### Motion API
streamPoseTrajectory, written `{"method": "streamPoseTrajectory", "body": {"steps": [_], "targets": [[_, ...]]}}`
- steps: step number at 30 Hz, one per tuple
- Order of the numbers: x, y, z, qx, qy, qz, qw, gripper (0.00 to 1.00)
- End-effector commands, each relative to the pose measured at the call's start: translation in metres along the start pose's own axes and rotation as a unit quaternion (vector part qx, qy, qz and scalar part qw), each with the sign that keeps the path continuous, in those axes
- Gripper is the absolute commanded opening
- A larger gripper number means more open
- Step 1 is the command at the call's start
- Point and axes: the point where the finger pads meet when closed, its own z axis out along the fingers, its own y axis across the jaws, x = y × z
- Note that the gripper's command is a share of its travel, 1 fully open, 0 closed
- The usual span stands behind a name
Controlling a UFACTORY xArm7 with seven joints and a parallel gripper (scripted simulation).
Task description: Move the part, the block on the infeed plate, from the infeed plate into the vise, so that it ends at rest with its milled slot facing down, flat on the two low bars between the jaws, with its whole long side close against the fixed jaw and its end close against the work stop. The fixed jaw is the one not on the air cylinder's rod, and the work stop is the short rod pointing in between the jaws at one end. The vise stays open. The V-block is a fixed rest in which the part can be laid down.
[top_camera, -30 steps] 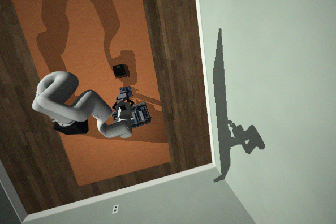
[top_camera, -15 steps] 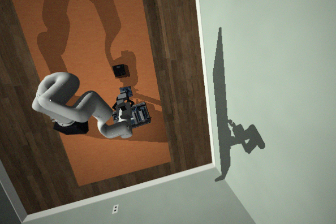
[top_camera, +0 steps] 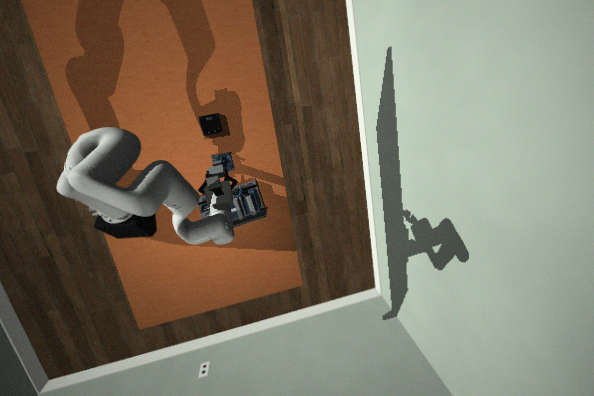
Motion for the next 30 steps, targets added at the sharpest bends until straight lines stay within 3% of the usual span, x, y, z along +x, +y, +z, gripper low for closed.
{"method": "streamPoseTrajectory", "body": {"steps": [1, 30], "targets": [[0.0004, 0.0008, -0.0018, -0.001, -0.001, -0.001, 1.0, 0.0], [-0.0018, 0.0012, -0.0003, -0.001, -0.001, -0.001, 1.0, 0.0]]}}
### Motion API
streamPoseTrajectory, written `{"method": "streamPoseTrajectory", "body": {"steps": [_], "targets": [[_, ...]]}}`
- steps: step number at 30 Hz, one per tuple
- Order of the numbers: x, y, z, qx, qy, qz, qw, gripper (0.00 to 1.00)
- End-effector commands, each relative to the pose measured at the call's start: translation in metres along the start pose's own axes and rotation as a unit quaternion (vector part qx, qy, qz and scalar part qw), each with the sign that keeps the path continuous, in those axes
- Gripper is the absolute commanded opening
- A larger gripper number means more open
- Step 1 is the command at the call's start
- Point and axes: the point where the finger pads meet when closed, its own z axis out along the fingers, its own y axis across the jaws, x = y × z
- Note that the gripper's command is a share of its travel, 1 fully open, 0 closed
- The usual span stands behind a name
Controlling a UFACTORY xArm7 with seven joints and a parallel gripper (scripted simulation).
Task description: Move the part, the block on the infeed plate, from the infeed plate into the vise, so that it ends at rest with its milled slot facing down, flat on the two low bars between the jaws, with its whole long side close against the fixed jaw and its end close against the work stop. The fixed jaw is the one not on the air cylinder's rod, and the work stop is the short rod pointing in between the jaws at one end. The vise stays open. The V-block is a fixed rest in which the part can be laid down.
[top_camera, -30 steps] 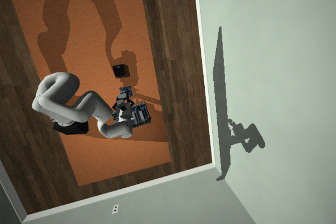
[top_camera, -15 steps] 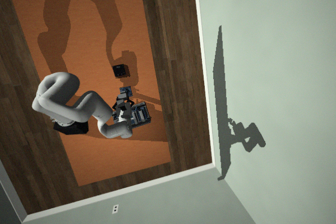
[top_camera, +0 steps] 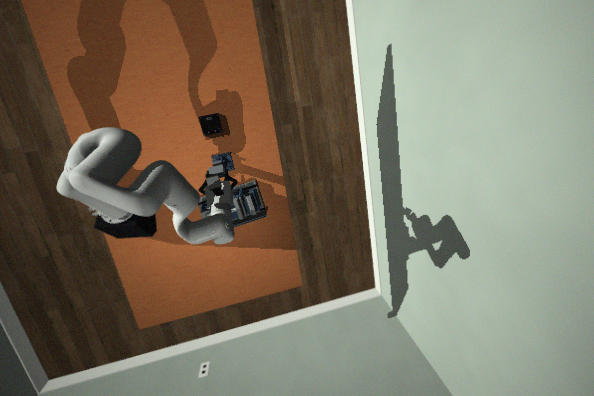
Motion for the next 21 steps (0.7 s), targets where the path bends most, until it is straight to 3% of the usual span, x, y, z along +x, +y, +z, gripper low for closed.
{"method": "streamPoseTrajectory", "body": {"steps": [1, 21], "targets": [[-0.0003, 0.0009, -0.0012, -0.001, -0.001, -0.001, 1.0, 0.0], [-0.0049, 0.0018, 0.0019, -0.001, -0.001, -0.001, 1.0, 0.0]]}}
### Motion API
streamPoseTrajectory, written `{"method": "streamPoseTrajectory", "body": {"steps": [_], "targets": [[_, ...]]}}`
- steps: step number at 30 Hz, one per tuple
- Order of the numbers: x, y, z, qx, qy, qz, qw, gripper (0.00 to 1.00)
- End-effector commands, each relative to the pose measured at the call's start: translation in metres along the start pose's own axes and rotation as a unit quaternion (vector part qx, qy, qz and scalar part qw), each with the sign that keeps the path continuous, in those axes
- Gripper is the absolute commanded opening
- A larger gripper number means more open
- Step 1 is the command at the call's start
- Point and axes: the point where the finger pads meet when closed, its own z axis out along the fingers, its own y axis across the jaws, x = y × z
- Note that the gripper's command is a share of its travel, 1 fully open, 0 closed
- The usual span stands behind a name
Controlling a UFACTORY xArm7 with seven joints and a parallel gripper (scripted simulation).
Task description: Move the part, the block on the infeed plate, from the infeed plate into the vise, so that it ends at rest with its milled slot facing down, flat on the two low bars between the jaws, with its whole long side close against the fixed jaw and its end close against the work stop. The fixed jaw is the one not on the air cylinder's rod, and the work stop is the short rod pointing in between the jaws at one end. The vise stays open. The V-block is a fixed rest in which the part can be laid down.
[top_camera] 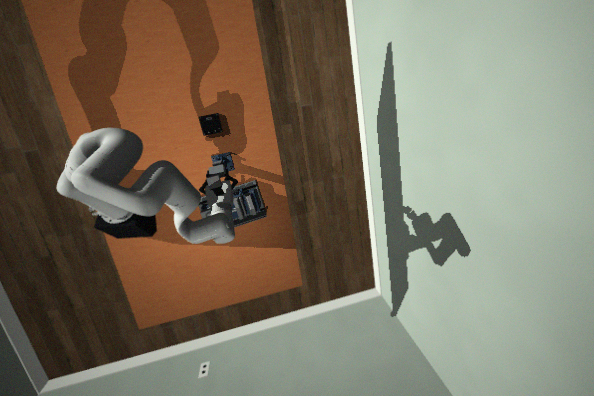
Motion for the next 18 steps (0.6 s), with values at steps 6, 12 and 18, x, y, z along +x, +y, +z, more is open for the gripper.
{"method": "streamPoseTrajectory", "body": {"steps": [6, 12, 18], "targets": [[-0.0026, 0.0014, 0.0003, -0.001, -0.001, -0.001, 1.0, 0.0], [-0.0039, 0.0016, 0.0012, -0.001, -0.001, -0.001, 1.0, 0.0], [-0.0058, 0.002, 0.0025, -0.001, -0.001, -0.001, 1.0, 0.0]]}}
